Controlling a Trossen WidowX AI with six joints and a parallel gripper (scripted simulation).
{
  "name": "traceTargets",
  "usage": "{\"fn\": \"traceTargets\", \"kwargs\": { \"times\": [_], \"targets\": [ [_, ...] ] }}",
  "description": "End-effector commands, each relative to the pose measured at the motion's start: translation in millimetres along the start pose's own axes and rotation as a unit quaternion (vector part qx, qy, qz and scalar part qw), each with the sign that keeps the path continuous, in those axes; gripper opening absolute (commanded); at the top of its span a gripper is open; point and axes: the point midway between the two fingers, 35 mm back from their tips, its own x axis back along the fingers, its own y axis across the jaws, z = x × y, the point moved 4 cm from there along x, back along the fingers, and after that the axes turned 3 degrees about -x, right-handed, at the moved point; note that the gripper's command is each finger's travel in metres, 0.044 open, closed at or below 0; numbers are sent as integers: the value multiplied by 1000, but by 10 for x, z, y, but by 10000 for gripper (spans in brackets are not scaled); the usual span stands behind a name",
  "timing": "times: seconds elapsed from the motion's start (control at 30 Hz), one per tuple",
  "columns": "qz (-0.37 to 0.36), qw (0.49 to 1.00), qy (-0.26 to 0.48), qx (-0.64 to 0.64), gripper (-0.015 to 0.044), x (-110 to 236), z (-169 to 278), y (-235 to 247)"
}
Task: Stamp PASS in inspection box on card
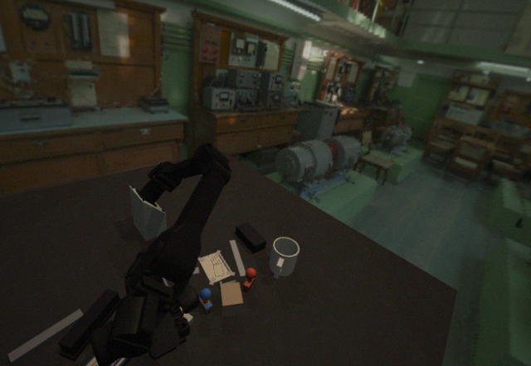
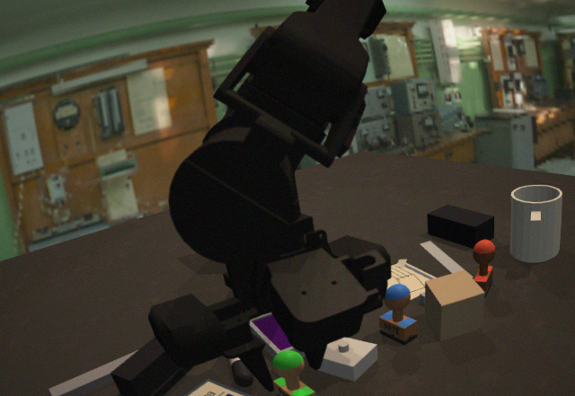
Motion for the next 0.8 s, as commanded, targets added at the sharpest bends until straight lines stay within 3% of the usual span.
{"fn": "traceTargets", "kwargs": {
  "times": [0.0,0.3,0.43,0.77],
  "targets": [
    [-3,1000,2,-4,212,-97,19,-1],
    [-4,1000,2,-4,212,-154,24,2],
    [-1,1000,2,0,107,-130,17,5],
    [-1,1000,2,0,21,-129,17,5]
  ]
}}
